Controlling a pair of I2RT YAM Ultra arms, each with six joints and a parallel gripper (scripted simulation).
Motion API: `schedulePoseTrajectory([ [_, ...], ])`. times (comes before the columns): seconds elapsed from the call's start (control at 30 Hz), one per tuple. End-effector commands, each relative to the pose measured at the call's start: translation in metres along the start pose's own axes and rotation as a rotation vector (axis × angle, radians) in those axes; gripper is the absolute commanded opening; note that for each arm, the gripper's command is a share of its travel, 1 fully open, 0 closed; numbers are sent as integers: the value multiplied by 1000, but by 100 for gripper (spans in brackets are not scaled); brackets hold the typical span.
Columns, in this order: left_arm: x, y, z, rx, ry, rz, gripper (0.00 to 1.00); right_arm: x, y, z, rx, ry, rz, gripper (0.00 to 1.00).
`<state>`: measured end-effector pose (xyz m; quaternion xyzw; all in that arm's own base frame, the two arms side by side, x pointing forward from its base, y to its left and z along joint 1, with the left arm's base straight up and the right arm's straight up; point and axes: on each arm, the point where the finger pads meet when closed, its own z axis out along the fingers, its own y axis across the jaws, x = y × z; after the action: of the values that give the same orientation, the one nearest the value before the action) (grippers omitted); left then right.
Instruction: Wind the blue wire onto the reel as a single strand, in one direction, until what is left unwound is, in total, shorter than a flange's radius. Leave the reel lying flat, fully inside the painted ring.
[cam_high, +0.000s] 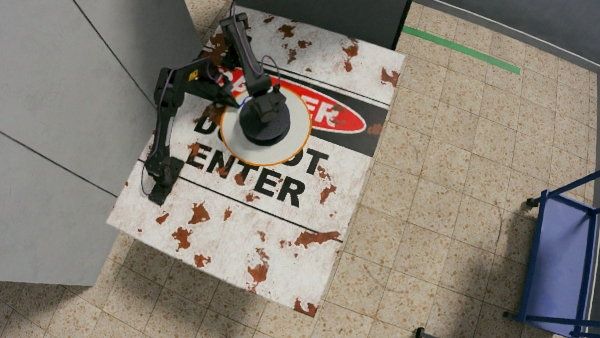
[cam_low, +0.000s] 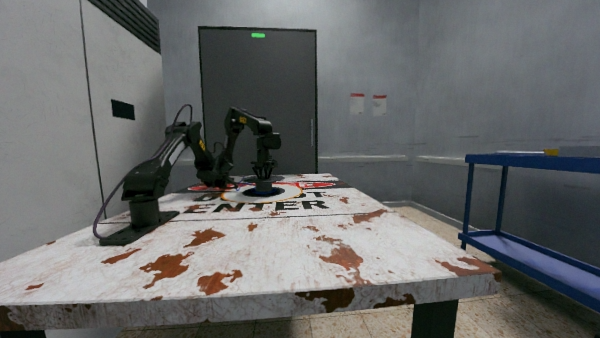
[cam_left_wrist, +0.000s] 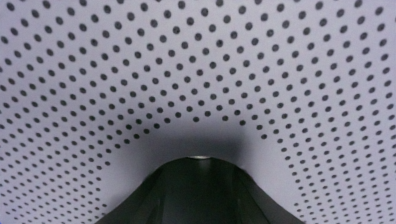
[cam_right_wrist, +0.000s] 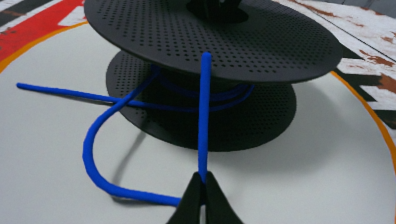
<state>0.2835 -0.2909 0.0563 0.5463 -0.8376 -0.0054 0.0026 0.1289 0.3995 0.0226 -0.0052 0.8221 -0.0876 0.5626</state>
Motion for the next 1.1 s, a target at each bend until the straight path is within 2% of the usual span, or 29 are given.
schedulePoseTrajectory([
  [0.0,-5,0,-7,12,2,-21,52,-4,5,0,-29,-10,27,0],
  [0.4,-5,0,-7,12,2,-21,52,-7,-9,-3,-94,-19,3,0],
  [1.07,-5,0,-7,12,2,-21,52,-7,-39,4,-325,-52,-84,0],
])
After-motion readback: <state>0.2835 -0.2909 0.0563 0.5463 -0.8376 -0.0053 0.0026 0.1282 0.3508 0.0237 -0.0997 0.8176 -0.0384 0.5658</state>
